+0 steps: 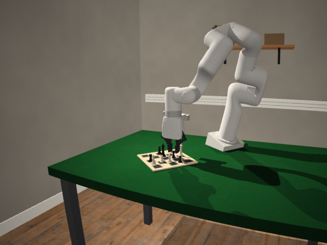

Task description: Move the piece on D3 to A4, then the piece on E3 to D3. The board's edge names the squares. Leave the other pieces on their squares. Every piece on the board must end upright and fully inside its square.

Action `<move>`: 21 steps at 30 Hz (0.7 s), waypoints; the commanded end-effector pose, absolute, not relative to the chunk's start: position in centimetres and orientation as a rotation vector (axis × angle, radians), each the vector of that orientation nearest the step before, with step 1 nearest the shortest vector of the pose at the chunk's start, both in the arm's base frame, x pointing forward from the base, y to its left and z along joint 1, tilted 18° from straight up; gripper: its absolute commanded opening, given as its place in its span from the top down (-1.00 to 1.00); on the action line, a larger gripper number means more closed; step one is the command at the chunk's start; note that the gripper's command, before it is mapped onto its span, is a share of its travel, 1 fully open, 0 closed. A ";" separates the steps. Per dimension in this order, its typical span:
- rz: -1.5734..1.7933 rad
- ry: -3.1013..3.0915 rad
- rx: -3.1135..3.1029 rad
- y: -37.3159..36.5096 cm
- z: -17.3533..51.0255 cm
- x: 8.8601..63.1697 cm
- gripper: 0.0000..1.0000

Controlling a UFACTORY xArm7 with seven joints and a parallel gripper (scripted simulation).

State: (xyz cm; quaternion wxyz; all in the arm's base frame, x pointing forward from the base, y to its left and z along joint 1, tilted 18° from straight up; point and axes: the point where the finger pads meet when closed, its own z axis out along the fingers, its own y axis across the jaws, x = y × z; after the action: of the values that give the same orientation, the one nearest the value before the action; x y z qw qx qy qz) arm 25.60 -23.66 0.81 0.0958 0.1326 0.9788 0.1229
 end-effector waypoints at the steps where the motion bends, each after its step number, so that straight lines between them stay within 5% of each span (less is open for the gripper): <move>1: 0.362 2.896 0.393 -23.7 0.2 25.8 0.29; 21: 0.362 2.896 0.393 -23.4 -1.1 26.2 0.29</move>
State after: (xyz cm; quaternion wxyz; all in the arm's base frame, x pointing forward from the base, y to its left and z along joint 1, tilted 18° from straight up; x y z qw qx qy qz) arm 26.10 -23.24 -1.17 0.0969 0.1324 0.9787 0.1234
